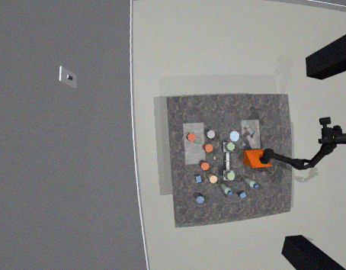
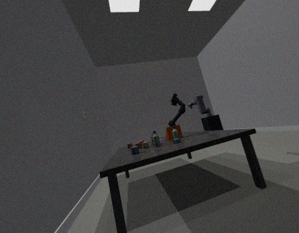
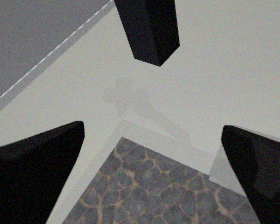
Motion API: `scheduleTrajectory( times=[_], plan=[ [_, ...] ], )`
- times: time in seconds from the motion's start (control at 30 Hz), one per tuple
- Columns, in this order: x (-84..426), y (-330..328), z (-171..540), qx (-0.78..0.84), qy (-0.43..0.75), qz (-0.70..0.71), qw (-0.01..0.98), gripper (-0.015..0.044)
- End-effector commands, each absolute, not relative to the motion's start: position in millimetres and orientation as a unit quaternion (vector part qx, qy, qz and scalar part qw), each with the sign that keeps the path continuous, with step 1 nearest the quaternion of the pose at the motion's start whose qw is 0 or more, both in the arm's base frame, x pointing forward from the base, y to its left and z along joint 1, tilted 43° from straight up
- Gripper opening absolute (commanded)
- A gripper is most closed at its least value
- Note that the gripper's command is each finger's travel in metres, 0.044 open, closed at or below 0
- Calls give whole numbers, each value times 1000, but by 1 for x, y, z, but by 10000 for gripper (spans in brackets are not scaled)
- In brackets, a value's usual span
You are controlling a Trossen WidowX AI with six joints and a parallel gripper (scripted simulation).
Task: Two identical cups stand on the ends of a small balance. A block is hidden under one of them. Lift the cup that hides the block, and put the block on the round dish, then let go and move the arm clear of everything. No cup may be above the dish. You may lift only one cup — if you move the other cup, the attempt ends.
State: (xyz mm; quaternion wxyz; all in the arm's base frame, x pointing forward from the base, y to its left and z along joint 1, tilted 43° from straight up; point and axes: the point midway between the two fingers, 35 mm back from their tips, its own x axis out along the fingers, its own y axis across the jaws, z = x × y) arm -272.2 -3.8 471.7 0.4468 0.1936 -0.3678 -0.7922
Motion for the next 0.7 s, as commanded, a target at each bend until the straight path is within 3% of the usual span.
scheduleTrajectory(
  times=[0.0, 0.67],
  plan=[
    [-271, -5, 472, 193, -367, -792, 448, 426],
    [-135, -105, 506, 176, -291, -725, 599, 440]
  ],
)
